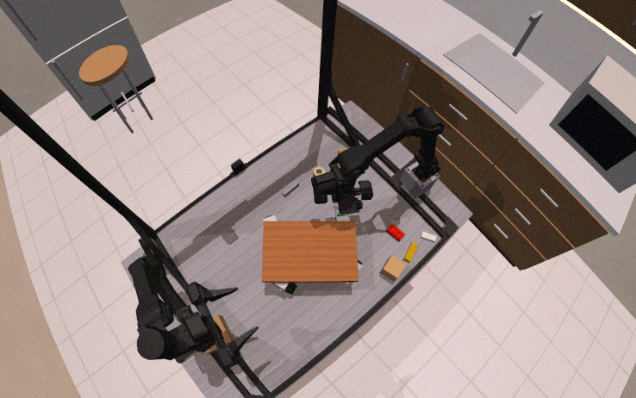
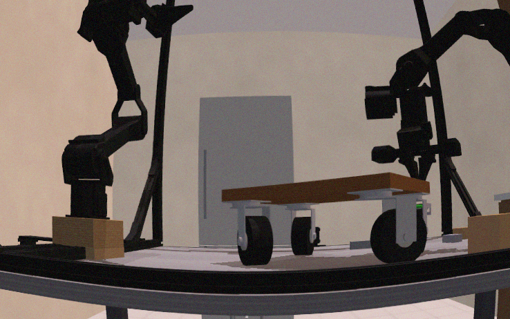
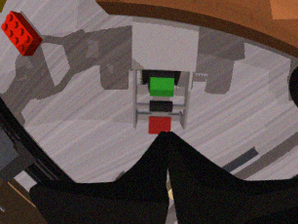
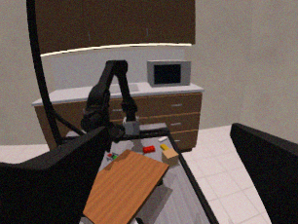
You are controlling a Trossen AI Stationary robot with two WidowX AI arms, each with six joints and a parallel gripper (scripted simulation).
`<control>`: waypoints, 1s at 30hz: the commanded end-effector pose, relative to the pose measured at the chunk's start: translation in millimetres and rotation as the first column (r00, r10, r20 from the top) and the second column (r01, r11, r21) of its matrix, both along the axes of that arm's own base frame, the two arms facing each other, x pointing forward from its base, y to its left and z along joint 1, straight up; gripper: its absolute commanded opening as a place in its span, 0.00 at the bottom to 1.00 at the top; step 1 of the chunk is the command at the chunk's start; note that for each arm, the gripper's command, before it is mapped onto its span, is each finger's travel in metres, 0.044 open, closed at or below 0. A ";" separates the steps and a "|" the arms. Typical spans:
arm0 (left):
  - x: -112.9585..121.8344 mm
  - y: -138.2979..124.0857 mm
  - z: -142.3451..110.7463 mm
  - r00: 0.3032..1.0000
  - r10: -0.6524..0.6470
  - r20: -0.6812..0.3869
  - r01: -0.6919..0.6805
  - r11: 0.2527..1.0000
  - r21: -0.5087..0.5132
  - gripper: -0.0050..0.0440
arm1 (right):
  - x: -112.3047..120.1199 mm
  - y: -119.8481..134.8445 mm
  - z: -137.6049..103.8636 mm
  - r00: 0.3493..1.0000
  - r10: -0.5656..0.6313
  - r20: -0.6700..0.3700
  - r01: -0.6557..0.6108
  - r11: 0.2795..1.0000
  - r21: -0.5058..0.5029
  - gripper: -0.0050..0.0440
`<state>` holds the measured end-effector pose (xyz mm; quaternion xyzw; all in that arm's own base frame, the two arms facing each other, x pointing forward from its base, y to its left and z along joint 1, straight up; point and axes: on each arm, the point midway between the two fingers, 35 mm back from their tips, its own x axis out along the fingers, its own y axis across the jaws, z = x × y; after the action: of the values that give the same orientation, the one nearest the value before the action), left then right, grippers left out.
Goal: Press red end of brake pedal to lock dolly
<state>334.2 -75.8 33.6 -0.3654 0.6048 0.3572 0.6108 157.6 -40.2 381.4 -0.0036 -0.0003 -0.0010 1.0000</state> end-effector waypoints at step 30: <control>-2.1 0.9 -22.4 1.000 0.002 -0.013 -0.001 1.000 0.006 0.10 | 0.0 0.2 -0.5 1.000 0.002 -0.001 -0.002 1.000 0.007 1.00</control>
<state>335.1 -75.1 17.7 -0.3663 0.6038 0.3577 0.6110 157.5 -39.9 381.3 -0.0031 -0.0003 -0.0009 1.0000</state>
